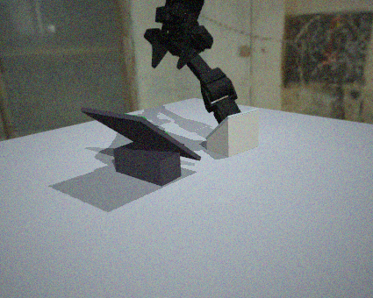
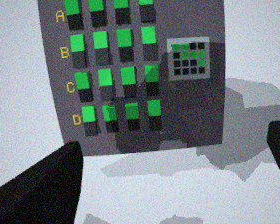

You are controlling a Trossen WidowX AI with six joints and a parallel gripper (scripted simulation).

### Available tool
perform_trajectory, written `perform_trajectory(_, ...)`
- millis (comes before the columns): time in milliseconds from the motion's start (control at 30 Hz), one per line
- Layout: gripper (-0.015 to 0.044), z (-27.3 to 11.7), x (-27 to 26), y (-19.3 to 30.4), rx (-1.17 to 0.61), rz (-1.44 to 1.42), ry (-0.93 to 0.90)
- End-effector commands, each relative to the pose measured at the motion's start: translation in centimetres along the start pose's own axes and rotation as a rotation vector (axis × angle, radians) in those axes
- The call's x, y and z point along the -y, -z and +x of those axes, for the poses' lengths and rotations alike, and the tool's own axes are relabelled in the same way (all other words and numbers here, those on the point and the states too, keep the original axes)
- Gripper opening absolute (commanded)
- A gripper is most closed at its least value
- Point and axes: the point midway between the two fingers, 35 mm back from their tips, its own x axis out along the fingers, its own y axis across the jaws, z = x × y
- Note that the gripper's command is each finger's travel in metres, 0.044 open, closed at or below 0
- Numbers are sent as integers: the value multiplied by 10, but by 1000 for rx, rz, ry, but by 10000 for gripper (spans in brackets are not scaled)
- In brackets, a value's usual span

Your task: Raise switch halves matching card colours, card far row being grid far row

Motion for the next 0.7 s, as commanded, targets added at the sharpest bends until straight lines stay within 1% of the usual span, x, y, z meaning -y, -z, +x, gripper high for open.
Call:
perform_trajectory(0, 374, 2, -1, -1, -1, 0, -1)
perform_trajectory(67, 321, 15, -11, -13, -5, 2, -11)
perform_trajectory(167, 243, 50, -24, -41, -3, 7, -19)
perform_trajectory(233, 190, 77, -25, -58, 5, 10, -12)
perform_trajectory(300, 138, 94, -24, -68, 11, 10, -2)
perform_trajectory(467, 6, 98, -23, -70, 13, 11, 1)
perform_trajectory(667, 0, 101, -23, -70, 11, 11, 1)
